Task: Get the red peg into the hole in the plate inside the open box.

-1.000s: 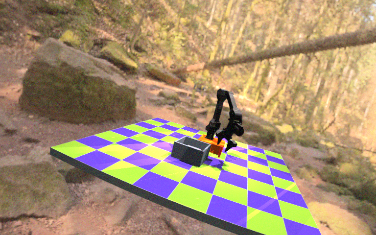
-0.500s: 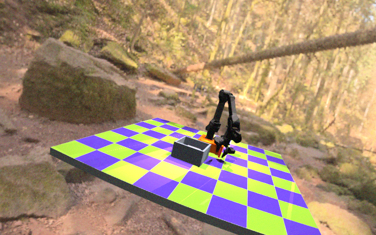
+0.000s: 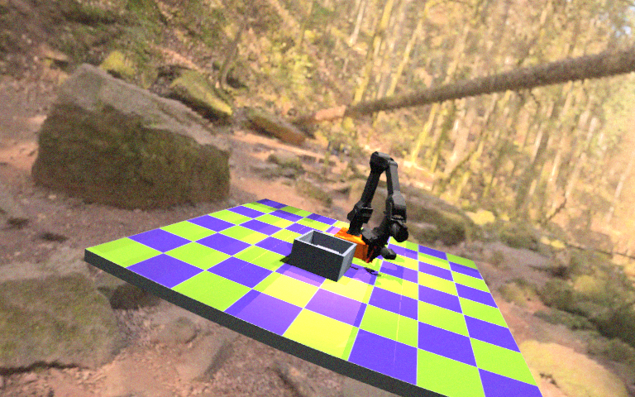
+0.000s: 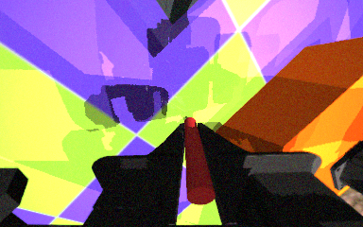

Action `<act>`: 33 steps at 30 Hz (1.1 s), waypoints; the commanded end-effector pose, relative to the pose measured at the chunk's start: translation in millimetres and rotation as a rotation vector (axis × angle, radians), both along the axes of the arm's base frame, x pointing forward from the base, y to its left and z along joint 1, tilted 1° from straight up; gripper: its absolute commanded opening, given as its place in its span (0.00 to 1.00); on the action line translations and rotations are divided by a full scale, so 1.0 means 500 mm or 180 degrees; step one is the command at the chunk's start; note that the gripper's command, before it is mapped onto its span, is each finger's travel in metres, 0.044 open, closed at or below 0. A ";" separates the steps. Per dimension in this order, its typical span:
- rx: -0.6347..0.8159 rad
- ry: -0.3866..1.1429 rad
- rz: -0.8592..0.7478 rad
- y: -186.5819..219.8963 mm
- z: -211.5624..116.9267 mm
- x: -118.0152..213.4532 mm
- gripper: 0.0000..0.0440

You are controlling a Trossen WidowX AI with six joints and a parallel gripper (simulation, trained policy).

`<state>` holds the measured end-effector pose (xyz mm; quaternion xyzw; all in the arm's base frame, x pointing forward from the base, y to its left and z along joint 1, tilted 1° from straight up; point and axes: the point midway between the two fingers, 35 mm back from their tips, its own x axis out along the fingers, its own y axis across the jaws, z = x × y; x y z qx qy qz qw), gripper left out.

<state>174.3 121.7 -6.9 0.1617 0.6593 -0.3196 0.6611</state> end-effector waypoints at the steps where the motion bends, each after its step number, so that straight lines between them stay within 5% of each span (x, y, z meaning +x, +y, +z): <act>1: -0.0011 -0.0084 0.0023 -0.002 0.023 0.015 0.00; 21: -0.0150 -0.0560 -0.0190 -0.045 0.183 0.115 0.00; 33: -0.0228 -0.0806 -0.0578 -0.125 0.225 0.196 0.00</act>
